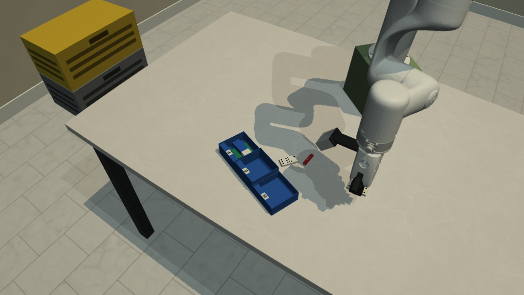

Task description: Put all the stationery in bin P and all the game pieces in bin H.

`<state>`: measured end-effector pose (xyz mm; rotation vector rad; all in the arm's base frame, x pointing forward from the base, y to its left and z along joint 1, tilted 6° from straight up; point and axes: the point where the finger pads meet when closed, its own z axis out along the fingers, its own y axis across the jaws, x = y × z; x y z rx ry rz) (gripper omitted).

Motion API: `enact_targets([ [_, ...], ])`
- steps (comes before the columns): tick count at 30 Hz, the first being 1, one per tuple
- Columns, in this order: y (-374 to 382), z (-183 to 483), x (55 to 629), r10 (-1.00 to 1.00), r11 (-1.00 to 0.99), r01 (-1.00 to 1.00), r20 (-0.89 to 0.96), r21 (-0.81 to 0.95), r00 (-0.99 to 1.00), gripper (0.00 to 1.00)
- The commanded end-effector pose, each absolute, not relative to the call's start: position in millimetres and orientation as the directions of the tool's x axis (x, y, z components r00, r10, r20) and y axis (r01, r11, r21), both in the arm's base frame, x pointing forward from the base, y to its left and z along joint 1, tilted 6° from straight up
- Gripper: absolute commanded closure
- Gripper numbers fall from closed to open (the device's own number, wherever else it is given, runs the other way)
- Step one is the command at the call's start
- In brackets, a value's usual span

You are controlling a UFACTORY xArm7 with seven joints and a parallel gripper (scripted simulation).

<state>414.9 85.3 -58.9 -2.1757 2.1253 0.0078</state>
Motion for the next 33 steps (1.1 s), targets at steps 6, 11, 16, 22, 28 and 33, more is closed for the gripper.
enact_targets([
  [6, 84.8, -51.1, 415.9, -0.997, -0.020, -0.997, -0.074, -0.072, 0.026, 1.00],
  [11, 73.9, -51.5, 420.8, -0.997, -0.020, -0.997, -0.074, -0.072, 0.026, 1.00],
  [16, 57.4, -52.2, 428.2, -0.997, -0.020, -0.997, -0.074, -0.072, 0.026, 1.00],
  [22, 24.4, -53.6, 442.9, -0.997, -0.020, -0.997, -0.073, -0.072, 0.026, 1.00],
  [28, -8.5, -55.0, 457.6, -0.997, -0.020, -0.997, -0.073, -0.072, 0.026, 1.00],
  [33, -18.5, -55.4, 462.1, -0.997, -0.020, -0.997, -0.073, -0.072, 0.026, 1.00],
])
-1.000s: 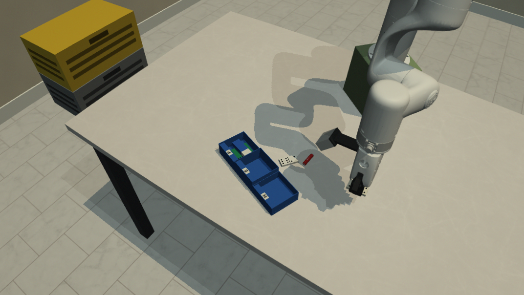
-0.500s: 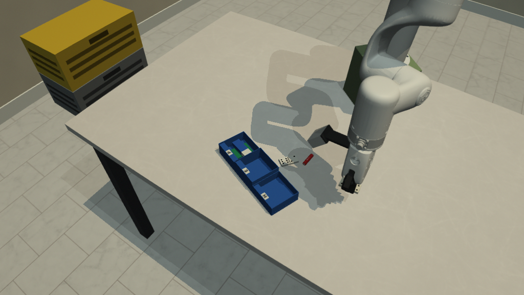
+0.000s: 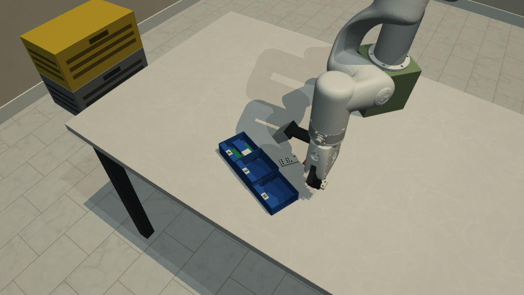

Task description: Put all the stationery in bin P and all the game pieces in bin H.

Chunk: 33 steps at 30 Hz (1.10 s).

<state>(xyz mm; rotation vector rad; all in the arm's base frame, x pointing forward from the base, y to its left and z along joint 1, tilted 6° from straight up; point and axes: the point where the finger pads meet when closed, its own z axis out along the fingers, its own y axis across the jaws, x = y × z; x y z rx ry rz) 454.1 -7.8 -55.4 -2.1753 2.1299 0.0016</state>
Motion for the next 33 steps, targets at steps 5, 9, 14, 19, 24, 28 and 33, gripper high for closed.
enact_targets([
  [5, -46.0, -56.6, 474.4, -0.982, 0.175, -0.983, -0.085, -0.057, -0.170, 1.00],
  [9, -68.0, -57.6, 484.2, -0.954, 0.289, -0.956, -0.093, -0.049, -0.284, 1.00],
  [14, -84.4, -58.2, 491.6, -0.925, 0.372, -0.927, -0.096, -0.040, -0.367, 1.00],
  [19, -95.8, -58.7, 497.2, -0.912, 0.403, -0.914, -0.096, -0.035, -0.399, 1.00],
  [24, -95.6, -58.7, 497.4, -0.912, 0.403, -0.914, -0.096, -0.035, -0.399, 1.00],
  [28, -94.3, -58.6, 496.6, -0.912, 0.403, -0.914, -0.096, -0.035, -0.399, 1.00],
  [33, -93.5, -58.6, 496.0, -0.912, 0.403, -0.914, -0.096, -0.035, -0.399, 1.00],
])
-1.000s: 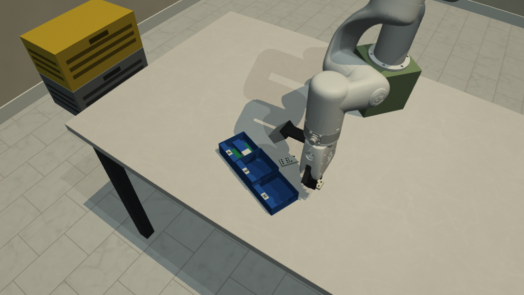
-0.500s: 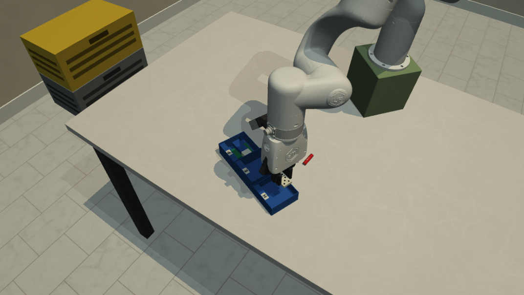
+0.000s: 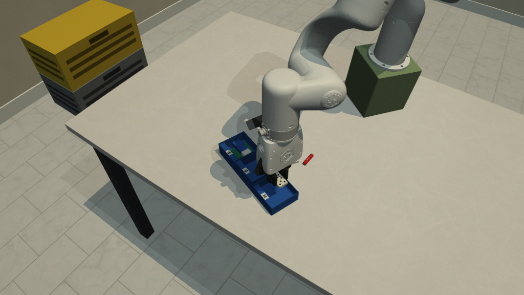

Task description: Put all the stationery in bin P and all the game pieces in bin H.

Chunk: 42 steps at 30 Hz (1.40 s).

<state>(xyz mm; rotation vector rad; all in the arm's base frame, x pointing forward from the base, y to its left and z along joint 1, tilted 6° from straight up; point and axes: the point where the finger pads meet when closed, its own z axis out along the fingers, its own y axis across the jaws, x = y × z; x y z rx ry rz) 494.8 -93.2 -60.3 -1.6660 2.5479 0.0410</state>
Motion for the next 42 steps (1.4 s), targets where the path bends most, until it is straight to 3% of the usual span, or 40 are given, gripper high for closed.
enact_targets([
  [1, -93.3, -58.6, 495.9, -0.912, 0.403, -0.914, -0.096, -0.035, -0.399, 1.00],
  [42, -88.2, -109.7, 498.7, -0.912, 0.403, -0.914, -0.096, -0.035, -0.399, 1.00],
])
